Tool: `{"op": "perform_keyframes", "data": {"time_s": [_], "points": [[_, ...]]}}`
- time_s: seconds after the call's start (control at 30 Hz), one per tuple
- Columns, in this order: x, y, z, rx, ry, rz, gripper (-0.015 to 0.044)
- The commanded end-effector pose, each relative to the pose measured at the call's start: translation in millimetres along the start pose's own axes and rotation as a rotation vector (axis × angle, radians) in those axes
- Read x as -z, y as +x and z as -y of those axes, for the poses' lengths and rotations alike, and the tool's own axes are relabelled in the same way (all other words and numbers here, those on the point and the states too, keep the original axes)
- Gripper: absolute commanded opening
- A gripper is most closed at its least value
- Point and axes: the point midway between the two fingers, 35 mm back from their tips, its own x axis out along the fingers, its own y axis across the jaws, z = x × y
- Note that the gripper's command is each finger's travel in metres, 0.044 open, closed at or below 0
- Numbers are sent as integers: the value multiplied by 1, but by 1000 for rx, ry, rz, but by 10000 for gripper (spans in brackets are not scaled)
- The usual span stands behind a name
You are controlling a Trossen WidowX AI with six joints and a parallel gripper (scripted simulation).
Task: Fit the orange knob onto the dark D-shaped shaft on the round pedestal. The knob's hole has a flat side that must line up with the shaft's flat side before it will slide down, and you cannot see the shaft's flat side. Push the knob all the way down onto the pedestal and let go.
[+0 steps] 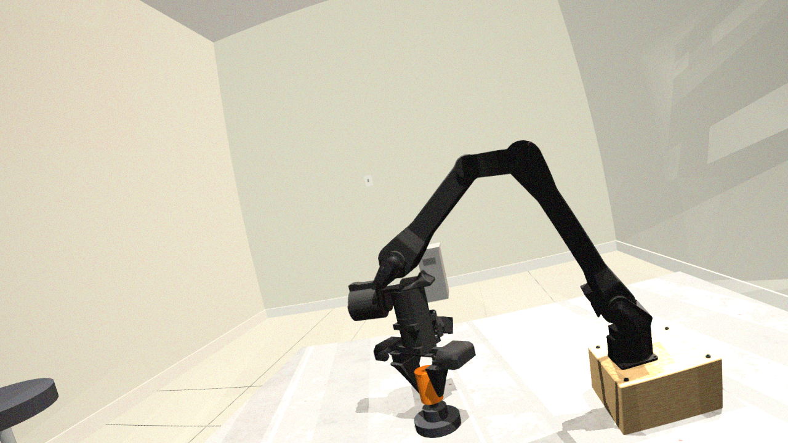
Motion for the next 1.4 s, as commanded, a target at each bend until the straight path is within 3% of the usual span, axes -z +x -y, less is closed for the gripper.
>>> {"op": "perform_keyframes", "data": {"time_s": [0.0, 1.0, 1.37], "points": [[0, 0, 0, -3, 0, -2, 0], [-1, 13, 1, -5, -1, 0, 0], [-1, 13, 1, -5, -1, 0, 289]]}}
